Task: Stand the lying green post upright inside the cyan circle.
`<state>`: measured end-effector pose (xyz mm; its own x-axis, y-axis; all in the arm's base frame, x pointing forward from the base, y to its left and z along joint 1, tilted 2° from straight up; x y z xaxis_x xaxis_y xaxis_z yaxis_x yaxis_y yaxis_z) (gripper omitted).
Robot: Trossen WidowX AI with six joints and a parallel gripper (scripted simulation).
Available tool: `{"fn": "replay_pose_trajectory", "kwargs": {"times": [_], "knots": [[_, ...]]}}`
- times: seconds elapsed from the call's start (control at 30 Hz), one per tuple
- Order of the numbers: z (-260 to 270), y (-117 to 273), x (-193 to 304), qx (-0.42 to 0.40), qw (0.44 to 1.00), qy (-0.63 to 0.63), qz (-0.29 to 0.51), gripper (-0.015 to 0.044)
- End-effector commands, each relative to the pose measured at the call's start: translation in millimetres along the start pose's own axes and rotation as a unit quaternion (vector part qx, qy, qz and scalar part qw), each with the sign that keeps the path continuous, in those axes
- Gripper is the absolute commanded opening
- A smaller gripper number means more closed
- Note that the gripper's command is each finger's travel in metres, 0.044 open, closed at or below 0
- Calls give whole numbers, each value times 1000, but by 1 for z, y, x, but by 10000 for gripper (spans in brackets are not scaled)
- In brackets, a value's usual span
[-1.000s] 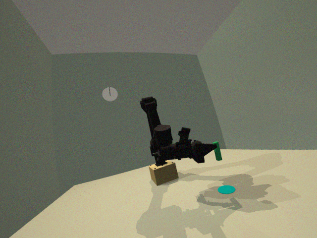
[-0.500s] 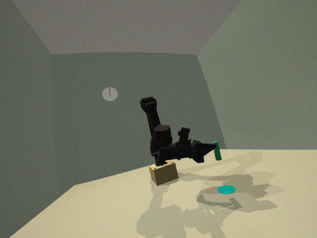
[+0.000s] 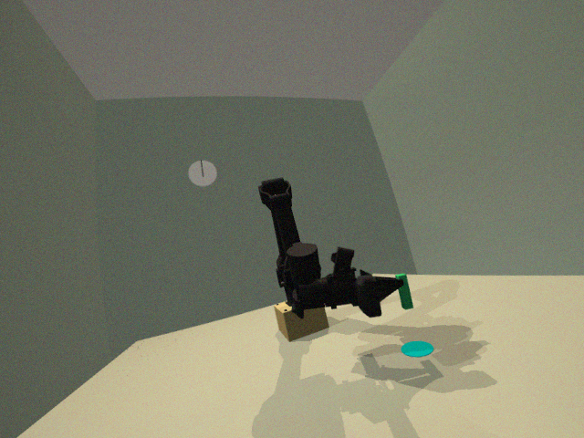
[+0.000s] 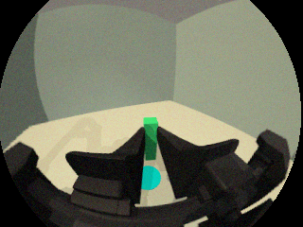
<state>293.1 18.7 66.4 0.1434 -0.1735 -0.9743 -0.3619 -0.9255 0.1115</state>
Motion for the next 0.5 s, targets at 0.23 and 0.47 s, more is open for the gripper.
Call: {"fn": "replay_pose_trajectory", "kwargs": {"times": [0.23,0.47], "knots": [[5,-3,31,-2,1000,0,-1,22],[11,-4,50,-2,1000,0,-1,22]]}}
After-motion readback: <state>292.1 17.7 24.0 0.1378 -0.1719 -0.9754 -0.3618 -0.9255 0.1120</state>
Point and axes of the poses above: the point midway between the two fingers, 35 mm back from their tips, its own y axis back along the fingers, its own z axis across the jaws, x = y × z, the point moved 9 cm from there along y, back along the fingers, and after that the axes turned 10 degrees about y, right-handed, at the moved point
